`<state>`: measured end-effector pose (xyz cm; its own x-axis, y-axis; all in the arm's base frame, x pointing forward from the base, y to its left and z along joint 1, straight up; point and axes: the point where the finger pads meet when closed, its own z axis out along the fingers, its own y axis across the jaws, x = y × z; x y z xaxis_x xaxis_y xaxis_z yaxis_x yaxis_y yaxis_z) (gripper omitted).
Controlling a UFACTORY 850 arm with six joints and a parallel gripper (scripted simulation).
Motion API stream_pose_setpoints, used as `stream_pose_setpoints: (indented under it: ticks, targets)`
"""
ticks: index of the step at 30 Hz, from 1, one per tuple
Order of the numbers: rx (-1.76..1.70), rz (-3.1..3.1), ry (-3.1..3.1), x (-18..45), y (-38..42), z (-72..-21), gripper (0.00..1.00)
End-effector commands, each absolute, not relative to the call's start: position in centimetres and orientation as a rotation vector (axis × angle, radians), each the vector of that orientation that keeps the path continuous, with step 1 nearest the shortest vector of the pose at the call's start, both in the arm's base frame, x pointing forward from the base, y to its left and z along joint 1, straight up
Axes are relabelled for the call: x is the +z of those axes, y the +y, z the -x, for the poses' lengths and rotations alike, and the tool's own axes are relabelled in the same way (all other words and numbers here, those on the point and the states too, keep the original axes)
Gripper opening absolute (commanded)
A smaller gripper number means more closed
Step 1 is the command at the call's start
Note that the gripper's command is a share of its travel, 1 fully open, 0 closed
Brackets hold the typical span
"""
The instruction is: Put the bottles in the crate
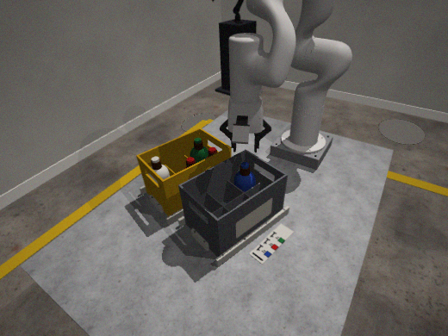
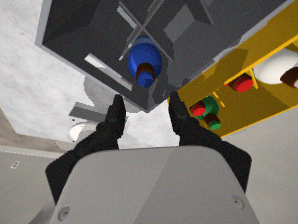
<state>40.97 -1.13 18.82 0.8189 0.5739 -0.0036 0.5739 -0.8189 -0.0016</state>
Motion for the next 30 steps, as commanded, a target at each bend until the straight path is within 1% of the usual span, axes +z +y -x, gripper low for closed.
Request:
stream_pose_setpoints:
  ticks: [1,12,30]
  targets:
    - [0.003,2.996,-0.945,18.9,-1.1,-41.0,0.65]
    - [0.003,2.996,-0.945,18.9,-1.1,-41.0,0.65]
    - [0.003,2.996,-0.945,18.9,-8.4,-44.6,0.65]
